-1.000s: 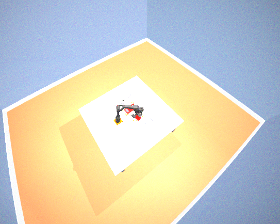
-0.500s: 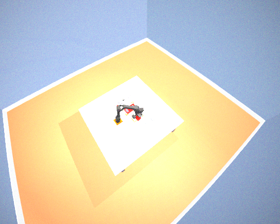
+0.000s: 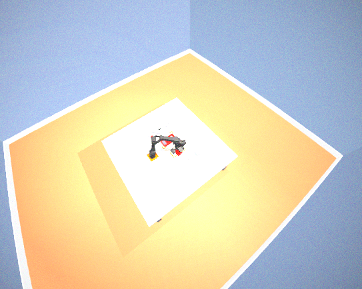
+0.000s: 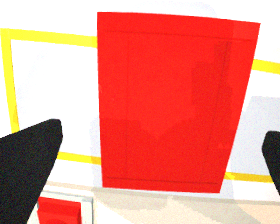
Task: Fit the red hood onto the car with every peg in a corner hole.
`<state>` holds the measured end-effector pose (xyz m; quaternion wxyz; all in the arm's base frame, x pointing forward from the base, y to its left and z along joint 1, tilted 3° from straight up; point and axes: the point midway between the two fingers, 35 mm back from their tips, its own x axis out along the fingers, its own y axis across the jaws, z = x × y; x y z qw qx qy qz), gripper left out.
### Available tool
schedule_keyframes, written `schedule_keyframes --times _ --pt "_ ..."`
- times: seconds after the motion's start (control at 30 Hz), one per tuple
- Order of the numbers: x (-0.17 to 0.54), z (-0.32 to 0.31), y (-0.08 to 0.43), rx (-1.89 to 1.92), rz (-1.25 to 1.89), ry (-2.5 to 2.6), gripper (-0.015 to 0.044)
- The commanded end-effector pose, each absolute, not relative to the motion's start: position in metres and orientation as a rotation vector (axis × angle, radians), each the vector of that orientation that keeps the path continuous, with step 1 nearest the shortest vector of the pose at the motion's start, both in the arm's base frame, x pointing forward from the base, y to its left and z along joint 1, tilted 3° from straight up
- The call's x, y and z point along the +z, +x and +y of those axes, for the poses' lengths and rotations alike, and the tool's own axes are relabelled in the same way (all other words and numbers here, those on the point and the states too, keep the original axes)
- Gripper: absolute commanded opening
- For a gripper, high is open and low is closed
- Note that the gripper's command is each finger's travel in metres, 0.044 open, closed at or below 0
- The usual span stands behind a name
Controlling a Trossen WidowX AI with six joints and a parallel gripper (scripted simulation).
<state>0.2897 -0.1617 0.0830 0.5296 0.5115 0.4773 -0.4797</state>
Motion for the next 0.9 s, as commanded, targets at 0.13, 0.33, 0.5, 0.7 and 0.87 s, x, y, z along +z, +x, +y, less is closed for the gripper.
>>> schedule_keyframes --times 0.13,0.33,0.5,0.7,0.87 --pt "0.073 -0.162 0.288 -1.150 1.149 1.215 0.0440" --pt "0.069 -0.162 0.288 -1.150 1.149 1.215 0.0440" --pt "0.068 -0.162 0.288 -1.150 1.149 1.215 0.0440" --pt "0.065 -0.162 0.288 -1.150 1.149 1.215 0.0440" --pt "0.063 -0.162 0.288 -1.150 1.149 1.215 0.0440"
